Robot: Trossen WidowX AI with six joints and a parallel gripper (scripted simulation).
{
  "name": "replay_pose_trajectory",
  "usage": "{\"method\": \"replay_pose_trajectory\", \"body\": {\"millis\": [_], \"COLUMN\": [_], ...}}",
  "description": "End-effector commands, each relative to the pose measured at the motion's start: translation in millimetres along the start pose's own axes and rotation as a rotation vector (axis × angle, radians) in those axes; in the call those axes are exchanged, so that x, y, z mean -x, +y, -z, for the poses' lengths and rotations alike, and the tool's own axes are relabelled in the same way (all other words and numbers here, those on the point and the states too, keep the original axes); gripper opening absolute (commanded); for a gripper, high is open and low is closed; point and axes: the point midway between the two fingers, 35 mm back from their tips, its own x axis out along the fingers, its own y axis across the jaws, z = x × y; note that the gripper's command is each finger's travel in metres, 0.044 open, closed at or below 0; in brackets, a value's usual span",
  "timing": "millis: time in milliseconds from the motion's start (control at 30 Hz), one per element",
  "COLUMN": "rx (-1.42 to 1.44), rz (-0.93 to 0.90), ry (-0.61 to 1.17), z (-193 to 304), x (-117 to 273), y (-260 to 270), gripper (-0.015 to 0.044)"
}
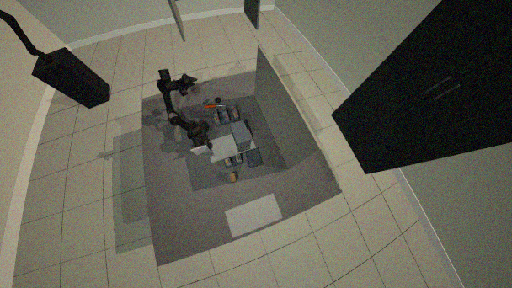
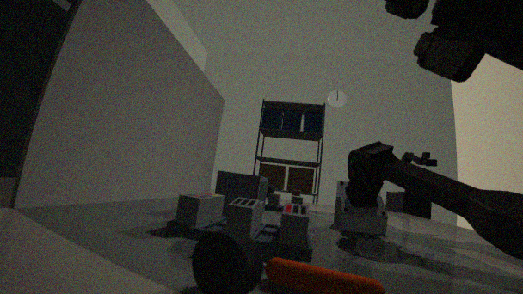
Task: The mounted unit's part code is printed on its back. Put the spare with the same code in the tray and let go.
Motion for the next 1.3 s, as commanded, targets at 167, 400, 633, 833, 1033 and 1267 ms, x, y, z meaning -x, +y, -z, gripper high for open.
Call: {"method": "replay_pose_trajectory", "body": {"millis": [167,400,633,833,1033,1267], "rx": [0.0,0.06,0.211,0.402,0.677,1.027], "rz": [0.0,0.011,0.039,0.11,0.28,0.551], "ry": [0.0,-0.071,-0.156,-0.222,-0.312,-0.331], "z": [0.0,3.5,-6.3,-17.2,-55.3,-118.3], "x": [0.0,-8.6,-25.0,-41.4,-73.8,-118.9], "y": [0.0,56.8,118.4,161.8,218.3,270.0], "gripper": [0.044,0.044,0.044,0.044,0.044,0.044]}}
